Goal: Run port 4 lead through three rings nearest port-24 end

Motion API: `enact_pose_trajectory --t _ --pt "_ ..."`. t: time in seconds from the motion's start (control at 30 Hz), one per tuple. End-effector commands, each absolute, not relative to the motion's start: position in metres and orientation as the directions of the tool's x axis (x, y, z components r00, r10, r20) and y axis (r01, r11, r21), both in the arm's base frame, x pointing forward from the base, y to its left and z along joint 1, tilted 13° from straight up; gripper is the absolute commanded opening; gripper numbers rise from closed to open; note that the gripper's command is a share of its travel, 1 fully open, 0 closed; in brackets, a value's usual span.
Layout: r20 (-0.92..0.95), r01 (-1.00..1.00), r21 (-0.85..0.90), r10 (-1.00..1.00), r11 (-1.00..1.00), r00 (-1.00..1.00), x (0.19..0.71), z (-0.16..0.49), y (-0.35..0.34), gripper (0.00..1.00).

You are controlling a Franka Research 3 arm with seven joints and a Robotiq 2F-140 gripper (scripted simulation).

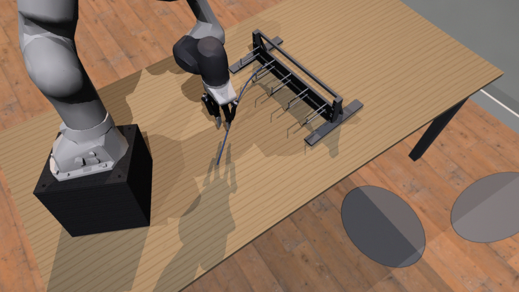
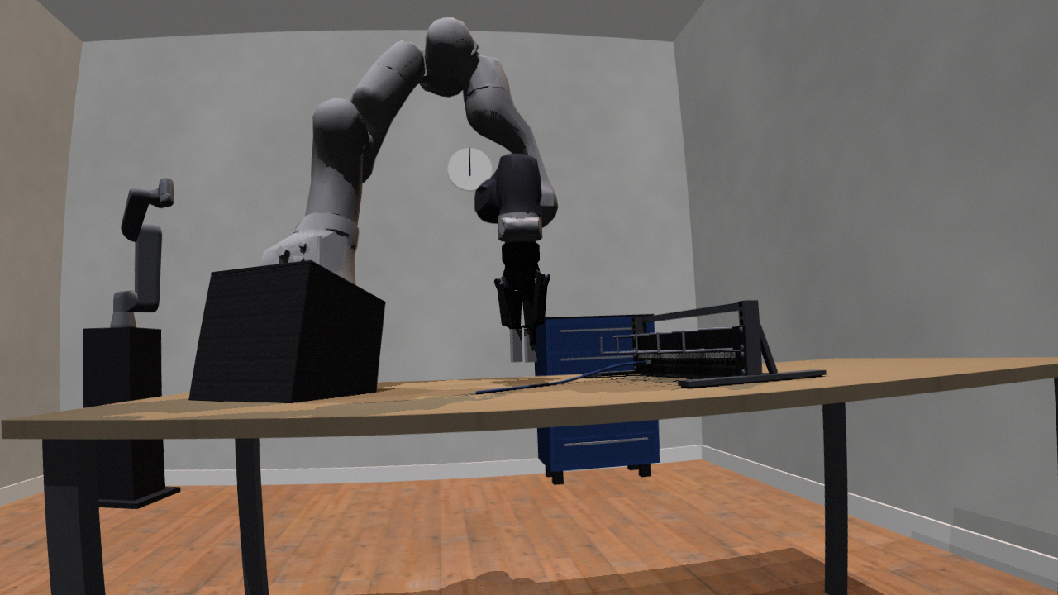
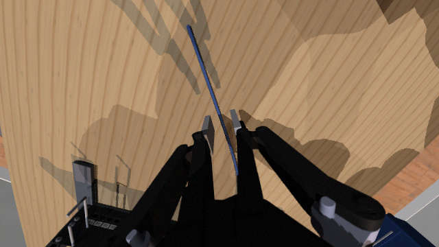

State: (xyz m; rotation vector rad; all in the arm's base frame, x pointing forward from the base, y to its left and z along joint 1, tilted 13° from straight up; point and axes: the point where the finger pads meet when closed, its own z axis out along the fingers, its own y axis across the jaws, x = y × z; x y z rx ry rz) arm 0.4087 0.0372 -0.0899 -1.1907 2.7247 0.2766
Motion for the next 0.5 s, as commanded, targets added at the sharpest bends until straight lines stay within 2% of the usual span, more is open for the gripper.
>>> enact_pose_trajectory --t 0.0,0.47 --pt "-0.217 -0.784 0.074 -0.758 0.616 -0.615 0.411 -0.102 0.035 0.20" --pt "-0.217 -0.784 0.074 -0.758 0.616 -0.615 0.413 -0.127 0.041 0.20"
